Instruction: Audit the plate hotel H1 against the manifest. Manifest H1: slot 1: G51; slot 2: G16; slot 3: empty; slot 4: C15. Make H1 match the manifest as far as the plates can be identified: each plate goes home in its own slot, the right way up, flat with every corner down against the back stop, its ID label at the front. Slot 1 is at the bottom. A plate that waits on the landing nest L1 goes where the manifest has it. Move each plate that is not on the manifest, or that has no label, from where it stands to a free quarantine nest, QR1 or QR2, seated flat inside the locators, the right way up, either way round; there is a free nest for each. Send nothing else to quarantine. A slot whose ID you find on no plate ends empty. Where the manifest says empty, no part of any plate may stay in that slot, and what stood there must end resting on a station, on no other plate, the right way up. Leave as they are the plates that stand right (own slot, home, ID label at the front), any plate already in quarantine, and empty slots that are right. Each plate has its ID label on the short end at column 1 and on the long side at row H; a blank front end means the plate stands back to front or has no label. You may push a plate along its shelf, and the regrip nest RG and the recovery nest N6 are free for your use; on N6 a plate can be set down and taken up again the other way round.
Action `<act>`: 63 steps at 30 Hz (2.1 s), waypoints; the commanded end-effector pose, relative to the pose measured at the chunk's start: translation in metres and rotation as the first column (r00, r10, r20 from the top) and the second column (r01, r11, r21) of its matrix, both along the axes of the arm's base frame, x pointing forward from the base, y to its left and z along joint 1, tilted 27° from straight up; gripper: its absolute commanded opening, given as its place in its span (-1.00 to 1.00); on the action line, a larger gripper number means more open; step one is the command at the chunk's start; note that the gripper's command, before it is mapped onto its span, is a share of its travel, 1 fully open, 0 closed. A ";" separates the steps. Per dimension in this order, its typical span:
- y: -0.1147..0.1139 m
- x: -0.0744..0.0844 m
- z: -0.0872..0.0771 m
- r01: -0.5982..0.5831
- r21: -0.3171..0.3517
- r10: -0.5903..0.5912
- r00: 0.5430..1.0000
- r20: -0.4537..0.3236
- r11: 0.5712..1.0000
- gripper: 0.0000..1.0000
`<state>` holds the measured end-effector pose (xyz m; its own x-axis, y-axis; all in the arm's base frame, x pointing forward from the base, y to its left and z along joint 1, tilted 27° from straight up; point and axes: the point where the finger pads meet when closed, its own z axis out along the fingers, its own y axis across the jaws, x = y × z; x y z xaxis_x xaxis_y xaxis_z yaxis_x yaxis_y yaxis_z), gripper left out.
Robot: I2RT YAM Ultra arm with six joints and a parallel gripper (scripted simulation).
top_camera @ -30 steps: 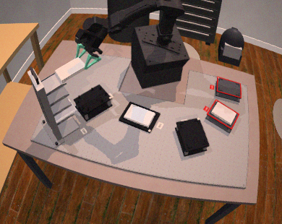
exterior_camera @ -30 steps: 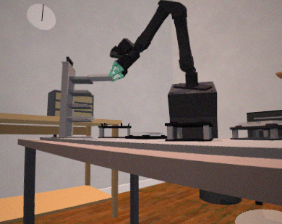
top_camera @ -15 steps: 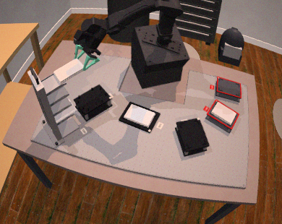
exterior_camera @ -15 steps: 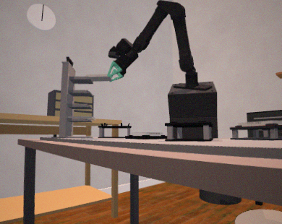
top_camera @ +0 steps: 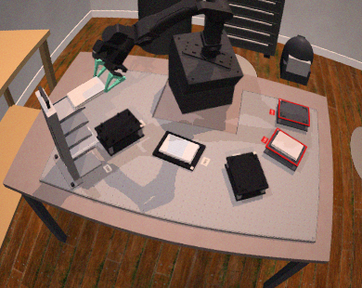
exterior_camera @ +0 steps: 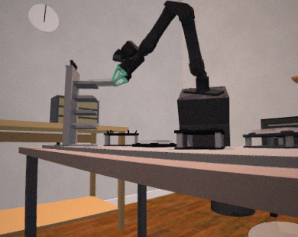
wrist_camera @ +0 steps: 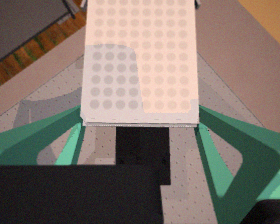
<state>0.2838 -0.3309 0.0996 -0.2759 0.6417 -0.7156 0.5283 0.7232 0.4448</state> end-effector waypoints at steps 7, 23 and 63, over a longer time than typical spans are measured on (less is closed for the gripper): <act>-0.014 0.006 0.014 0.013 -0.049 -0.012 1.000 0.021 0.999 0.72; -0.019 0.013 0.013 0.013 -0.049 -0.012 1.000 0.021 0.999 0.72; -0.020 0.018 0.010 0.013 -0.049 -0.012 1.000 0.021 0.999 0.72</act>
